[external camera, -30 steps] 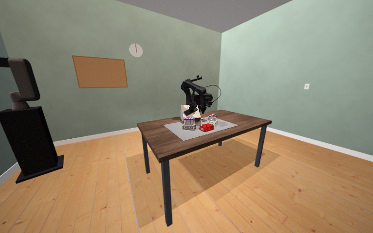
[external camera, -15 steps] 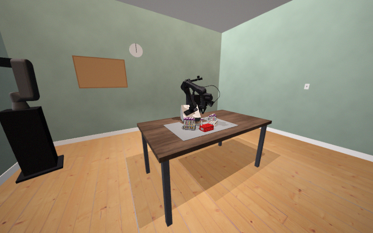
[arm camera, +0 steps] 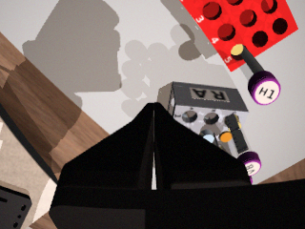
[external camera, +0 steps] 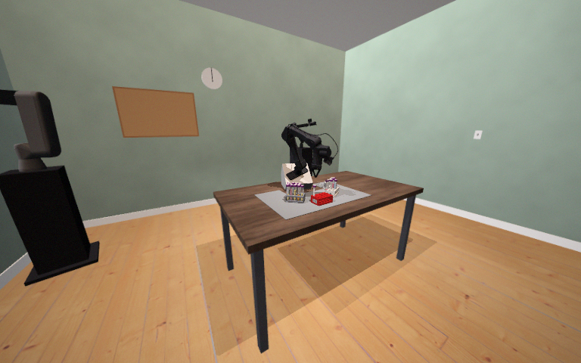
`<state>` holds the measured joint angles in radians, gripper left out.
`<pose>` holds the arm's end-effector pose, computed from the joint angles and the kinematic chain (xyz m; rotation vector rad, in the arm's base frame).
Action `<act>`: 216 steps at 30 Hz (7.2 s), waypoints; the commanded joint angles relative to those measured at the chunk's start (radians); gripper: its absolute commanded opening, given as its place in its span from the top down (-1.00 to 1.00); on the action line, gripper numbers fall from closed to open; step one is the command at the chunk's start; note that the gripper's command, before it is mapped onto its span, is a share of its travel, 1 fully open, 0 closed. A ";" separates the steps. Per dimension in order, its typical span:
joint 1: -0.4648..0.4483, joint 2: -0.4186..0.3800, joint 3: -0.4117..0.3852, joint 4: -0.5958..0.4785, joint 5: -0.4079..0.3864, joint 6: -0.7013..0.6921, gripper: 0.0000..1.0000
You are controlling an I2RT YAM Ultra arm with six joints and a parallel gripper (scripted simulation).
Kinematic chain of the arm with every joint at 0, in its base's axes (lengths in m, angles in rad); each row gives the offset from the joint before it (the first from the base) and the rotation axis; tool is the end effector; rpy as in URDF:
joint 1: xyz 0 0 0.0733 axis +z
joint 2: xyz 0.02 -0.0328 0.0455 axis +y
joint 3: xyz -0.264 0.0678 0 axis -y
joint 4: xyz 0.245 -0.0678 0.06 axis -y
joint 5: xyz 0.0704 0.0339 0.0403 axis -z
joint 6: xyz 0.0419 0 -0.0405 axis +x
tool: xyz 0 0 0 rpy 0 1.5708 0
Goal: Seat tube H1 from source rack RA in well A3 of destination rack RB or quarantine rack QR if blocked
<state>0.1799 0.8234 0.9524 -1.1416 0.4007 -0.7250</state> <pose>0.1339 0.0089 0.3109 -1.0088 2.4244 -0.7149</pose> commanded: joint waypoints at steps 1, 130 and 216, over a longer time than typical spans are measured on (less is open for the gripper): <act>0.006 -0.007 0.037 -0.003 -0.006 -0.141 1.00; 0.655 0.320 0.090 -0.057 0.245 0.534 1.00; 0.956 0.649 0.140 -0.030 0.276 0.906 1.00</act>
<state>1.0931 1.4395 1.0565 -1.1904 0.6735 0.1196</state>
